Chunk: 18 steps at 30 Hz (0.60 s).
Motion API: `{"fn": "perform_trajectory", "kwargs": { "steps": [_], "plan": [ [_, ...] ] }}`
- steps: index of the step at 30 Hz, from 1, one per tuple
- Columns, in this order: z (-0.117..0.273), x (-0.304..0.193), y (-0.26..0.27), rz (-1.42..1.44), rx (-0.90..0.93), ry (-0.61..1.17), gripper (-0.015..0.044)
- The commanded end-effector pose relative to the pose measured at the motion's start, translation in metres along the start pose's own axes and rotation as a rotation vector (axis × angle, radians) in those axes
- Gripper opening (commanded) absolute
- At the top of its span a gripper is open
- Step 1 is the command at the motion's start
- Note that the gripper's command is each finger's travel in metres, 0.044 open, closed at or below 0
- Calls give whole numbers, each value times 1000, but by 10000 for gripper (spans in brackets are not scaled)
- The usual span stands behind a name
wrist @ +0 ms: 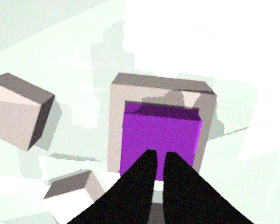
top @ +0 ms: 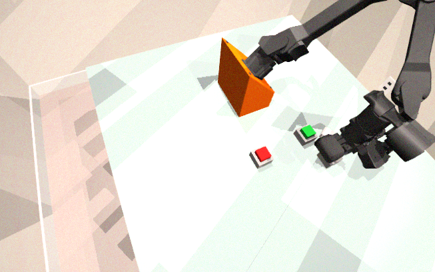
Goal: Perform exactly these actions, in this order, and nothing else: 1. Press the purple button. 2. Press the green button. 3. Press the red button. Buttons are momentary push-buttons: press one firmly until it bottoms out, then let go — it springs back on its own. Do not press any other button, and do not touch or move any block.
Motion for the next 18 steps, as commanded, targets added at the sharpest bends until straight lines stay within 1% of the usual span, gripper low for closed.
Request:
{"fn": "perform_trajectory", "kwargs": {
  "steps": [1, 5, 6, 9, 10, 16, 18],
  "plan": [
    [23, 2, 0, 5, -1, -11, 20],
    [25, 2, 0, 5, -2, -11, 20],
    [33, 2, 0, 5, -3, -11, 20],
    [74, 2, -1, 4, -5, -10, 20],
    [82, 1, 0, 4, -4, -10, 20],
    [85, -1, -1, 4, -4, -10, 20],
    [87, -18, -3, 3, -6, -9, 20]
  ]
}}
Point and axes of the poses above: the point midway between the two fingers, 35 mm back from their tips, its own z axis back along the fingers, its own y axis across the jaws, x = y × z, the point moved 5 cm from there along z, back along the fingers, and after that the axes turned 8 degrees about z, right-handed, at the moved point
